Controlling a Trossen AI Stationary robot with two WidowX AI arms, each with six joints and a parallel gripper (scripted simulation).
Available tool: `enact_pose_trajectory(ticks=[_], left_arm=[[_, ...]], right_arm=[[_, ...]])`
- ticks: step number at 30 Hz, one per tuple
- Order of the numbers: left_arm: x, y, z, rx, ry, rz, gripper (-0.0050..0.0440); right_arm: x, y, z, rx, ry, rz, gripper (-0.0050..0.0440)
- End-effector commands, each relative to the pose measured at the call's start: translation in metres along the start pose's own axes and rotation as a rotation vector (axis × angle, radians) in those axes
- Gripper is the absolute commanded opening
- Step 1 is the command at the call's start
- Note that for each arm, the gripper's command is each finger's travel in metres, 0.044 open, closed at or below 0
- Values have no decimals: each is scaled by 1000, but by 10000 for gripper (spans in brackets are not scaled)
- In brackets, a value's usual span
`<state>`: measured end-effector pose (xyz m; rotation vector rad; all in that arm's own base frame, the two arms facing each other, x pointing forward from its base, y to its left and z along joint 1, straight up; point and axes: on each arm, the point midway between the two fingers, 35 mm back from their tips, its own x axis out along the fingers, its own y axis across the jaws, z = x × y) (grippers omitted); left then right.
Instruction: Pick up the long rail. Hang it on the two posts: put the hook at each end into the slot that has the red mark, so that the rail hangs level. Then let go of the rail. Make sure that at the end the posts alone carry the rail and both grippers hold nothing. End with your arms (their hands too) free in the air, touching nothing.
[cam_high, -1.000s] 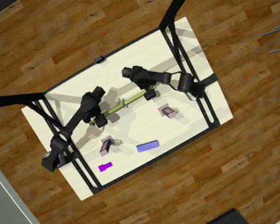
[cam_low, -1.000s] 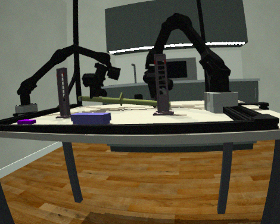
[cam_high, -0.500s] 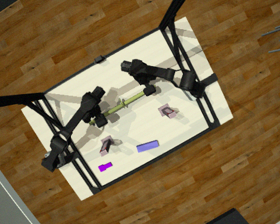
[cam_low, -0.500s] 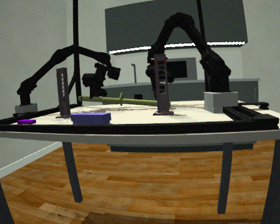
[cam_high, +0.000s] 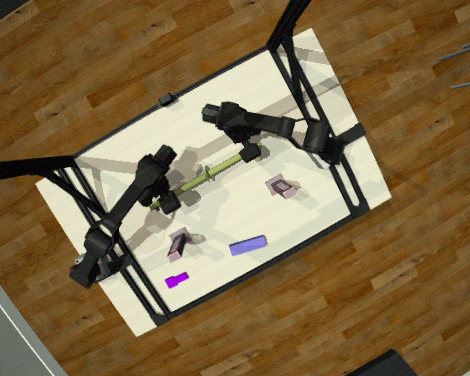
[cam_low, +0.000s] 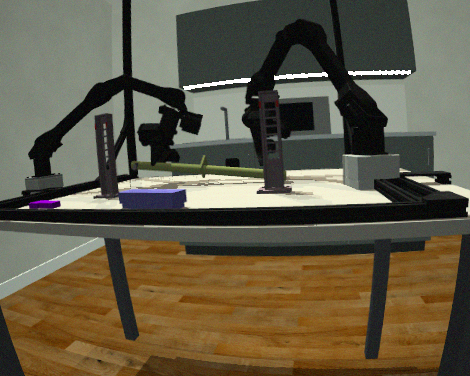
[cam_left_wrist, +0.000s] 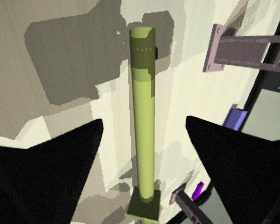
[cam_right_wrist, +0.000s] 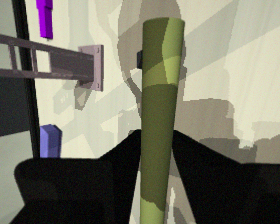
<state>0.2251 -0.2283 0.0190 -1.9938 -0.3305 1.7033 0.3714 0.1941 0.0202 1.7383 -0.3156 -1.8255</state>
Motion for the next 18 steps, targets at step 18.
enact_pose_trajectory(ticks=[18], left_arm=[[21,-22,-3,-9,-24,375,160]], right_arm=[[-1,0,-1,5,6,3,0]])
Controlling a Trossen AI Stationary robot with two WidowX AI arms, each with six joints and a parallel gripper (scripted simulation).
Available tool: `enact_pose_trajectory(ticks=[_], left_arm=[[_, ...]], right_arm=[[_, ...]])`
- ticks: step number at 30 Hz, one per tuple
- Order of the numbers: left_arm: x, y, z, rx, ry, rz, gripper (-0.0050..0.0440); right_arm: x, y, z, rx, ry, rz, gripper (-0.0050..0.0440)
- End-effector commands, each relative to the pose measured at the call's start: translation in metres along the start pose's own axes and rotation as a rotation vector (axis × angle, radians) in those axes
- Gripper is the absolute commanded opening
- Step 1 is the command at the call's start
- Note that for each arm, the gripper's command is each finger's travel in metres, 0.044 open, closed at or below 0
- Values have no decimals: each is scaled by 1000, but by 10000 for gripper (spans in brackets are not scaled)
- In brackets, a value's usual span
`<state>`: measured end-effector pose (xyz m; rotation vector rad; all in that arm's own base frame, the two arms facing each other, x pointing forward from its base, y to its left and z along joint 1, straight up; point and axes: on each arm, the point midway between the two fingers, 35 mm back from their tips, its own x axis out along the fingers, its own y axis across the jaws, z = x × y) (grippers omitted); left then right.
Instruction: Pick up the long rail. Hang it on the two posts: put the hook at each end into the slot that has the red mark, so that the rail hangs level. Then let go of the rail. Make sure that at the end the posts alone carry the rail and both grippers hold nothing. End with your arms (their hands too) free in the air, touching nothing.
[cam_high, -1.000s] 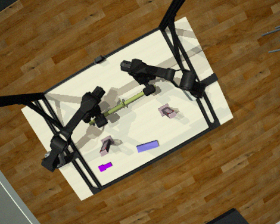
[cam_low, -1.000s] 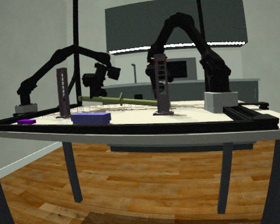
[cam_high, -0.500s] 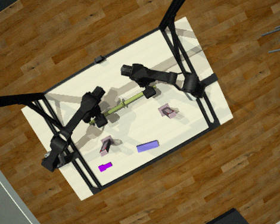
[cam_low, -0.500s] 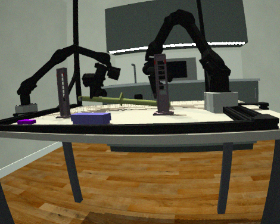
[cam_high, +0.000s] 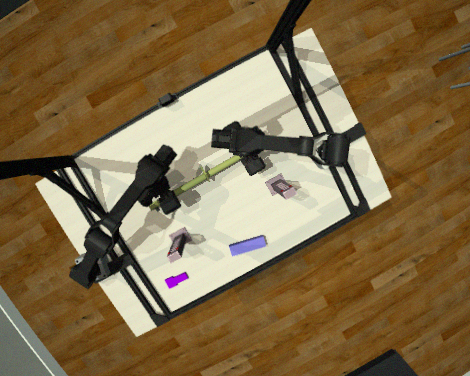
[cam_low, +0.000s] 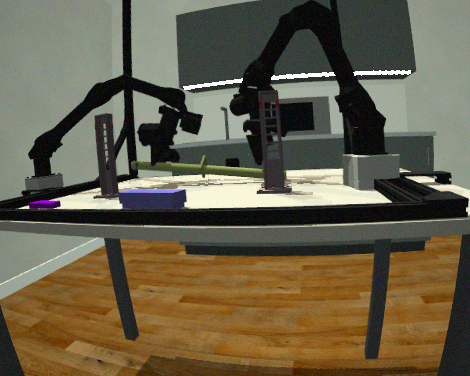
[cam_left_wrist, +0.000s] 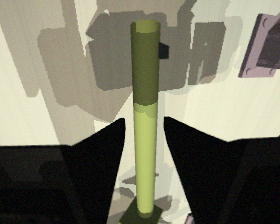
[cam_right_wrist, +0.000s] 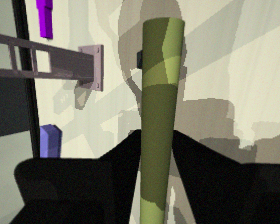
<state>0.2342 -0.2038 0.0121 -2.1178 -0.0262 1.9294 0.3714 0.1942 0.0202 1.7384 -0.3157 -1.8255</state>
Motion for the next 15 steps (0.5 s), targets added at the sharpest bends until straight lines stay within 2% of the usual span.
enact_pose_trajectory(ticks=[1,7,15], left_arm=[[0,-5,0,5,12,73,160],[1,-12,-1,20,49,193,160],[4,-14,-2,25,62,221,160]], right_arm=[[-1,1,-1,5,6,3,0],[-1,1,-1,5,6,3,0],[-1,1,-1,5,6,3,0]])
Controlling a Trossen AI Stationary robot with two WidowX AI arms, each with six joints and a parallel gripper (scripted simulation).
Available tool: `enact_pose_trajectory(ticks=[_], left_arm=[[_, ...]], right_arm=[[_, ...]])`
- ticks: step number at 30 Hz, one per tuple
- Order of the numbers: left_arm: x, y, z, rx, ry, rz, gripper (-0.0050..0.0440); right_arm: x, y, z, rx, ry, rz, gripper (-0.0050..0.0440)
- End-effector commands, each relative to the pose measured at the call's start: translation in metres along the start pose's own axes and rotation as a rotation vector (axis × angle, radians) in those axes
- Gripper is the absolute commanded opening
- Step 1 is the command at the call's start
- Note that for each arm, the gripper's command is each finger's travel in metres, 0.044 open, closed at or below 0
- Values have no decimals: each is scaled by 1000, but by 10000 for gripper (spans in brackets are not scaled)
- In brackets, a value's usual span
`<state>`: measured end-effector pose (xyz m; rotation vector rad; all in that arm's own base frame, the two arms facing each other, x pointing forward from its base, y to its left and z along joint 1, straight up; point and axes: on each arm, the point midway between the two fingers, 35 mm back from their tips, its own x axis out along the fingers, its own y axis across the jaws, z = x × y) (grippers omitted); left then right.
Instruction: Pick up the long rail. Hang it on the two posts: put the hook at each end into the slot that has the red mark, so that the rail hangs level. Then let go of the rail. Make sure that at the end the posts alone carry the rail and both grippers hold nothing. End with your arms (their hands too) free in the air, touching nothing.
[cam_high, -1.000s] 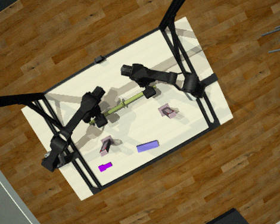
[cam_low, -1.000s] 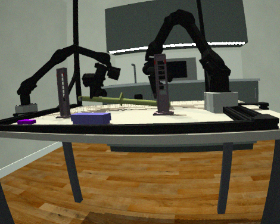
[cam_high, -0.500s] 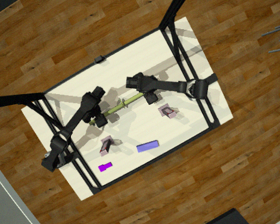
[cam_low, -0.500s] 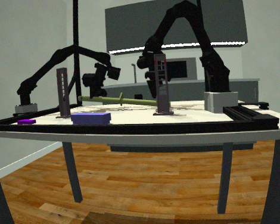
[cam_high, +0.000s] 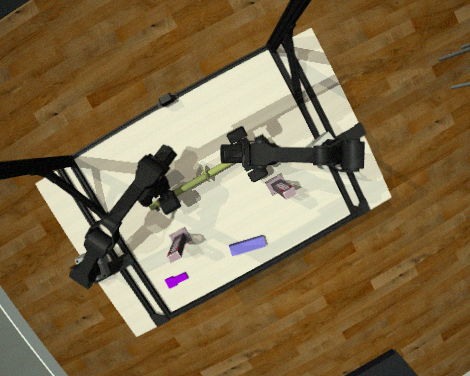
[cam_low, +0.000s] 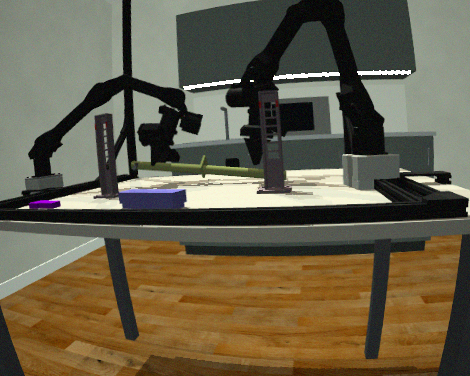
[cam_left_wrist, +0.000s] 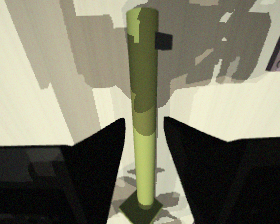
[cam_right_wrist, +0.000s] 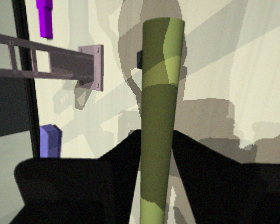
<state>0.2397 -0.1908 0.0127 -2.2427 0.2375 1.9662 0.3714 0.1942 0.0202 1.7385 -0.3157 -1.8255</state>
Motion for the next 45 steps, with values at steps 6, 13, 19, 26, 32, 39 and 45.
enact_pose_trajectory(ticks=[6,13,19,26,32,39,45], left_arm=[[11,-1,2,3,1,11,160],[19,-1,3,3,1,11,160],[29,-2,4,3,1,11,160],[31,-1,3,3,1,11,64],[31,-1,3,3,1,11,0],[31,-1,3,3,1,11,0],[31,-1,3,3,1,11,0]], right_arm=[[-1,1,-1,5,6,3,0],[-1,1,-1,5,6,3,0],[-1,1,-1,5,6,3,0],[-1,1,-1,5,6,3,0],[-1,1,-1,5,6,3,0],[-1,1,-1,5,6,3,0],[-1,1,-1,5,6,3,0]])
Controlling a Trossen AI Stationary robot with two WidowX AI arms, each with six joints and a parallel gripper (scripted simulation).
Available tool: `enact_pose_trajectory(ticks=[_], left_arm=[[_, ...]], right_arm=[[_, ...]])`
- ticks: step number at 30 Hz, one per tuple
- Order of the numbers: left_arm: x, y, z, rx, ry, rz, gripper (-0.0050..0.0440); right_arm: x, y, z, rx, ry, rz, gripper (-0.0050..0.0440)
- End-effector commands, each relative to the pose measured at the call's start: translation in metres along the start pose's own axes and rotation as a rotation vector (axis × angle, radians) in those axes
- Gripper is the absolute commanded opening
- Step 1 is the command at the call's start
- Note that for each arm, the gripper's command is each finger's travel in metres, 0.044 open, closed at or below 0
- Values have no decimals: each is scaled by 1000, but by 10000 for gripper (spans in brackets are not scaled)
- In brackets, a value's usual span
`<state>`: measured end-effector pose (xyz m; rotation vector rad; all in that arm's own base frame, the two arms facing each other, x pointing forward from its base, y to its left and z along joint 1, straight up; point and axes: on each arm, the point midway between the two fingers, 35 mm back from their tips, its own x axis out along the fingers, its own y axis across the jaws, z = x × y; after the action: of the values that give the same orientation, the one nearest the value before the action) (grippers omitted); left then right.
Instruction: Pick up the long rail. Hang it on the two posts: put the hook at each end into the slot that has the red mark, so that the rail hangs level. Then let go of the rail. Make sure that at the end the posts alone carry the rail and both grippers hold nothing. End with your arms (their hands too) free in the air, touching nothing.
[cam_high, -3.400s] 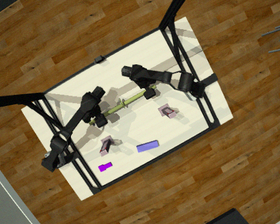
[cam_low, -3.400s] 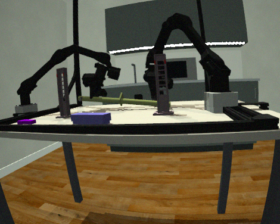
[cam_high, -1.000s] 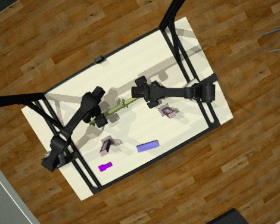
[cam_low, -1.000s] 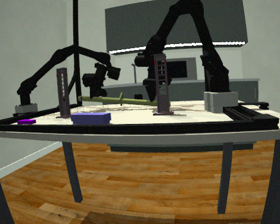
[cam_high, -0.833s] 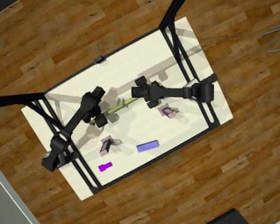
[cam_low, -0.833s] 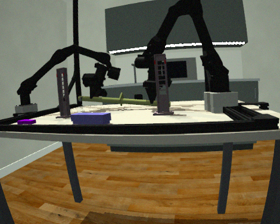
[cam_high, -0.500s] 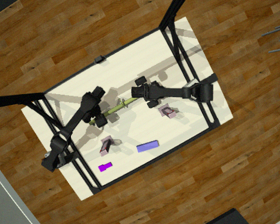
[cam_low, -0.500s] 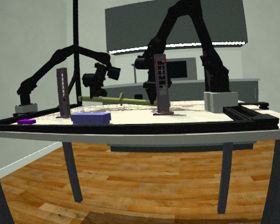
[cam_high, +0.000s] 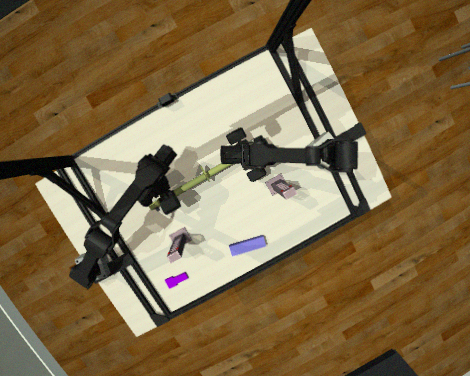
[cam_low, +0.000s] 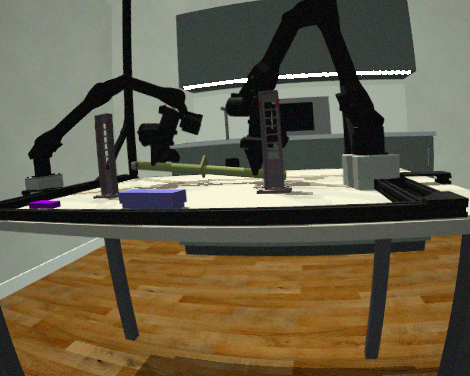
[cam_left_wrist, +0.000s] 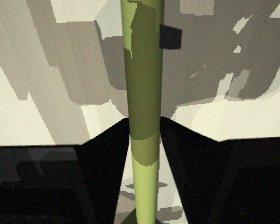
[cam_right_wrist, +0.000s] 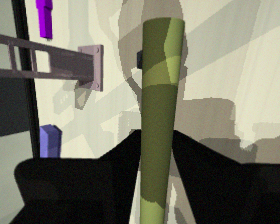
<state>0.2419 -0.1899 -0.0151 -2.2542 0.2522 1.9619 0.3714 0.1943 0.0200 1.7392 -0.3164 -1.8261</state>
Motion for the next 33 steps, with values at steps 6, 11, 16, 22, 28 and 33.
enact_pose_trajectory(ticks=[6,11,16,22,28,33], left_arm=[[3,0,1,2,-8,0,0],[2,0,1,2,-9,0,0],[-8,0,-1,1,-40,0,0],[-24,-1,-3,-1,-87,2,0],[-37,-2,-3,-4,-119,3,0],[-37,-2,-3,-4,-119,3,0]], right_arm=[[-1,1,-1,4,6,4,0],[-1,1,-1,5,7,4,0],[0,1,-1,22,33,3,0],[1,2,0,49,72,1,0],[1,3,1,67,98,-1,0],[1,3,1,67,98,-1,0]])
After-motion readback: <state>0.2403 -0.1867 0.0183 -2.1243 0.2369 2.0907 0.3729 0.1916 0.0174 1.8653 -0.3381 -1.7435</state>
